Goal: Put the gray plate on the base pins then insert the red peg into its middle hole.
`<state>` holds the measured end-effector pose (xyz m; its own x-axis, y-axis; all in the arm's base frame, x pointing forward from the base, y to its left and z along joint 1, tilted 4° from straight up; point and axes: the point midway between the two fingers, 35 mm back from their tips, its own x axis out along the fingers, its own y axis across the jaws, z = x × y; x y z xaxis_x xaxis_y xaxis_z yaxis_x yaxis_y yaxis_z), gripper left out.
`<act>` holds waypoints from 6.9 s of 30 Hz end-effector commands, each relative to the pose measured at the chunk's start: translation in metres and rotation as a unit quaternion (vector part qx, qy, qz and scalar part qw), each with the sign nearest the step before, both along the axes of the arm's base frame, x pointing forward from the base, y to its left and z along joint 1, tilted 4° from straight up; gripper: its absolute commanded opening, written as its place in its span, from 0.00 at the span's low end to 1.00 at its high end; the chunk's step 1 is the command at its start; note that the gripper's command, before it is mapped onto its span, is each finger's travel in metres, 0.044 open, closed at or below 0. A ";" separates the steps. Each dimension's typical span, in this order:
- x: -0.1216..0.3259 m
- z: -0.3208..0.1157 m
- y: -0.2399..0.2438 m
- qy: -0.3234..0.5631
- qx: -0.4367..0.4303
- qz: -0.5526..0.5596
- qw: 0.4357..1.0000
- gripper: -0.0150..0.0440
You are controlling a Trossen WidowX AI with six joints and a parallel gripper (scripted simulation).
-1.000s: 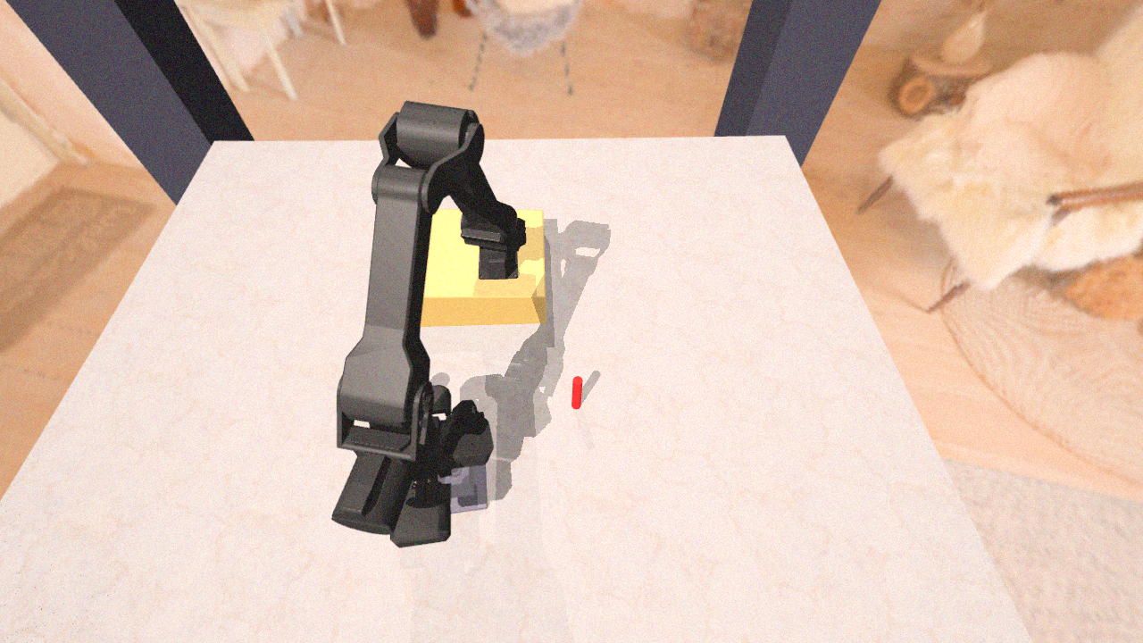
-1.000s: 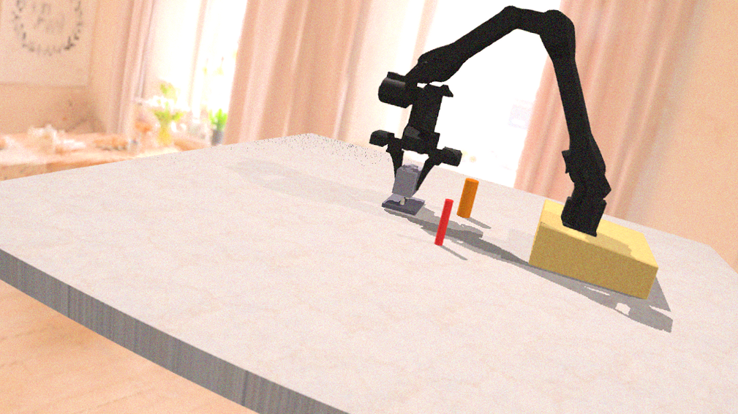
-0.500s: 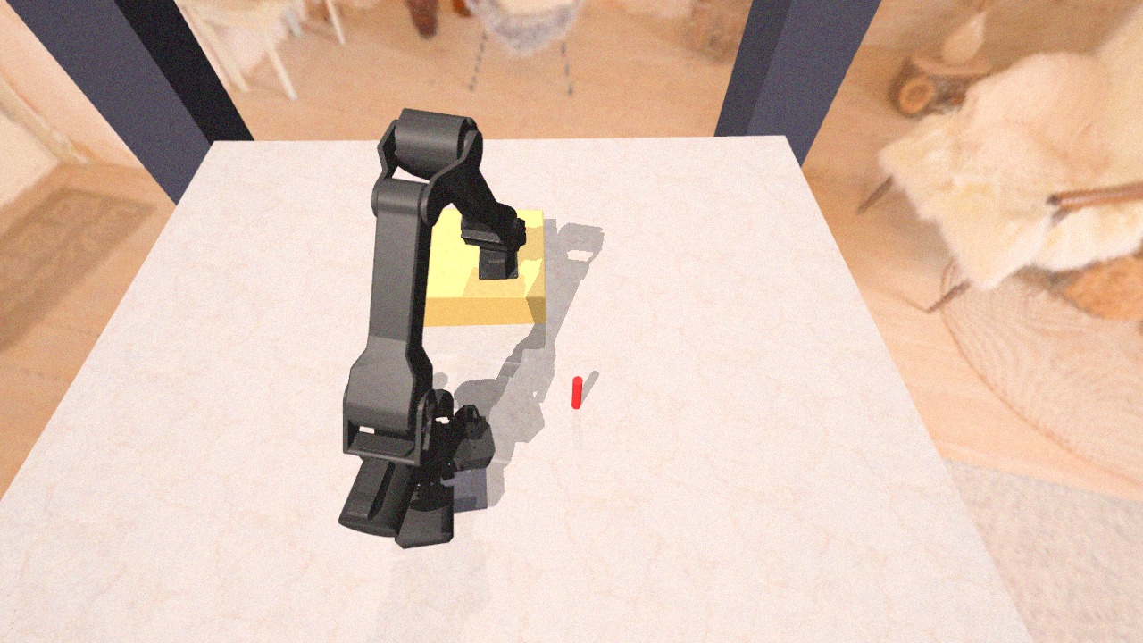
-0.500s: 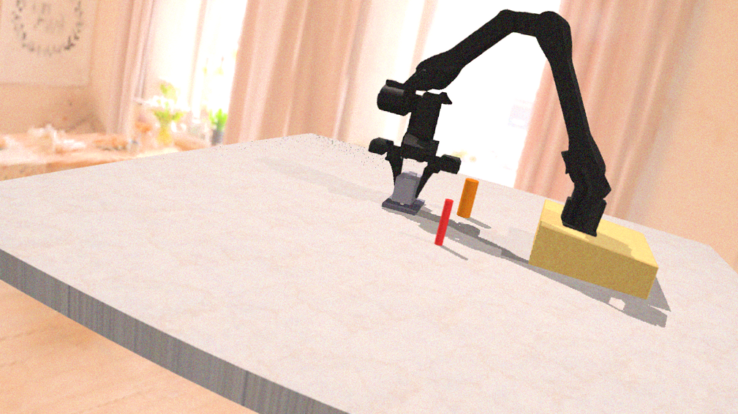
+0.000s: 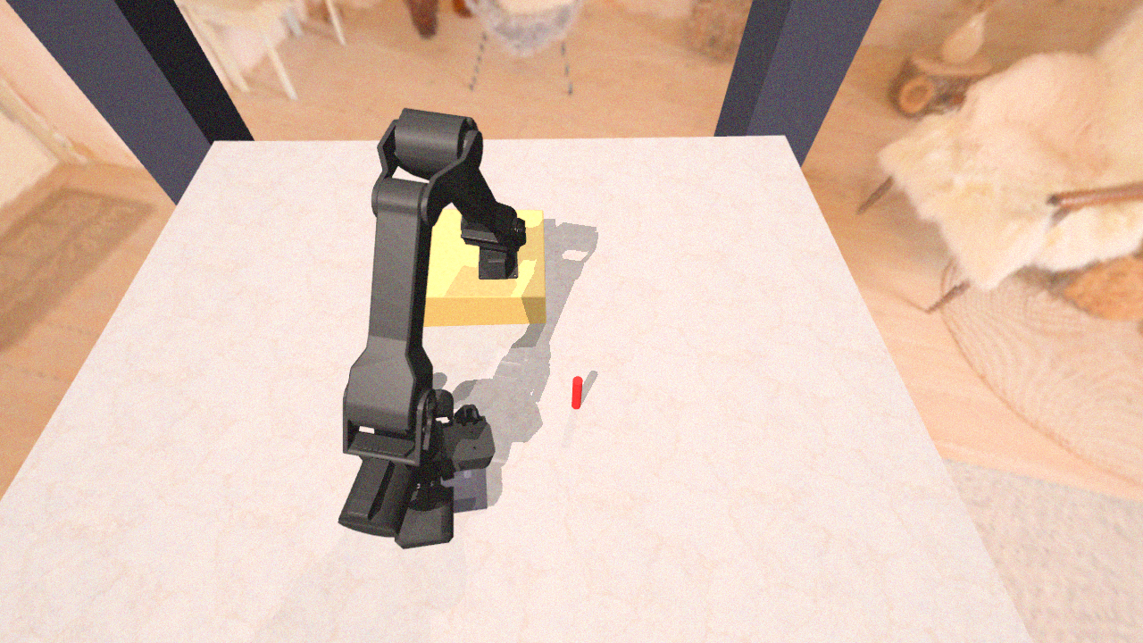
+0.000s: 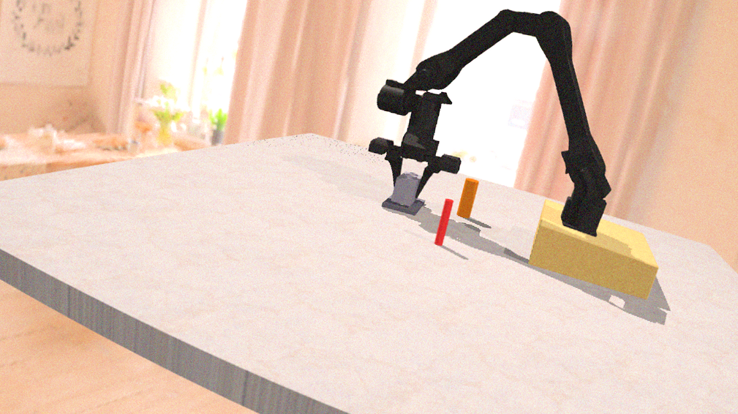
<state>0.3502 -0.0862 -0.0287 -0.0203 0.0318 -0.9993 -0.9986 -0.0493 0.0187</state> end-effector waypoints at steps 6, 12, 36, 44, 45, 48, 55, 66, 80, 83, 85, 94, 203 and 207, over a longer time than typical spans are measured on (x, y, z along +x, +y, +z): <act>0.000 0.000 0.000 -0.001 0.000 0.000 1.000 0.97; 0.002 0.011 -0.001 -0.001 0.000 -0.001 1.000 1.00; -0.005 0.127 0.053 0.011 -0.005 -0.294 0.956 1.00; -0.028 0.132 0.108 0.022 -0.010 -0.580 0.815 1.00; -0.032 0.132 0.114 0.023 -0.011 -0.612 0.791 1.00; -0.043 0.133 0.132 0.027 -0.013 -0.702 0.712 1.00; -0.064 0.134 0.159 0.033 -0.016 -0.818 0.574 1.00; -0.098 0.134 0.189 0.039 -0.022 -0.946 0.322 1.00; -0.111 0.133 0.196 0.041 -0.024 -0.976 0.210 1.00; -0.111 0.133 0.196 0.041 -0.024 -0.976 0.210 1.00; -0.111 0.133 0.196 0.041 -0.024 -0.976 0.210 1.00; -0.109 0.098 0.198 0.041 -0.024 -0.976 0.210 1.00; -0.092 0.098 0.186 0.037 -0.027 -0.977 0.207 0.25; -0.083 0.099 0.179 0.037 -0.026 -0.977 0.207 0.25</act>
<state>0.2612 0.0974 0.0708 -0.0313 0.0461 -0.9984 0.8940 0.4480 -0.0073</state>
